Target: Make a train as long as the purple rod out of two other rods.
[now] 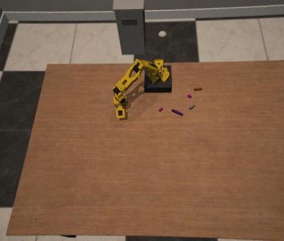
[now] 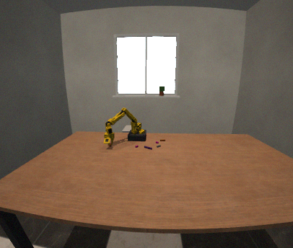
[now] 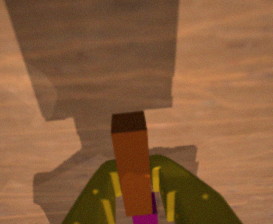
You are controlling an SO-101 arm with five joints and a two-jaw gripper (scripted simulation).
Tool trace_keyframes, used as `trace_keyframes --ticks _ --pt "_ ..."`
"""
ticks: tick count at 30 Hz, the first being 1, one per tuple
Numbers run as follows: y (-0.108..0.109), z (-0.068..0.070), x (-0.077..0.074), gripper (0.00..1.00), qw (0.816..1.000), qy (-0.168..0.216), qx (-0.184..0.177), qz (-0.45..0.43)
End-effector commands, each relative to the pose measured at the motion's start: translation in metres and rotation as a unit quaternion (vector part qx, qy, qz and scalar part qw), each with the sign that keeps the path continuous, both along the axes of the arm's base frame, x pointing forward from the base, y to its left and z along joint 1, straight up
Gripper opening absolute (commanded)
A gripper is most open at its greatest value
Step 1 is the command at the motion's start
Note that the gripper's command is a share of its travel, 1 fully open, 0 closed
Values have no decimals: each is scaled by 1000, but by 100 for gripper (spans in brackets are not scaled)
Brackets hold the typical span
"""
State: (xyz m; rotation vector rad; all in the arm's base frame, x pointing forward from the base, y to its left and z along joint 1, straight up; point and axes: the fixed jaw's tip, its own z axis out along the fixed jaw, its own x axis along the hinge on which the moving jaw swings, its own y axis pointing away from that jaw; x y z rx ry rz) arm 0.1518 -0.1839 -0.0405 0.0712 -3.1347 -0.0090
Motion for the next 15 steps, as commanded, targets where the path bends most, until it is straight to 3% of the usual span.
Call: trace_keyframes --ticks 1,15 --pt "0 -2 3 0 1000 -2 -2 2" --pt "-3 0 3 0 1000 -6 -6 2"
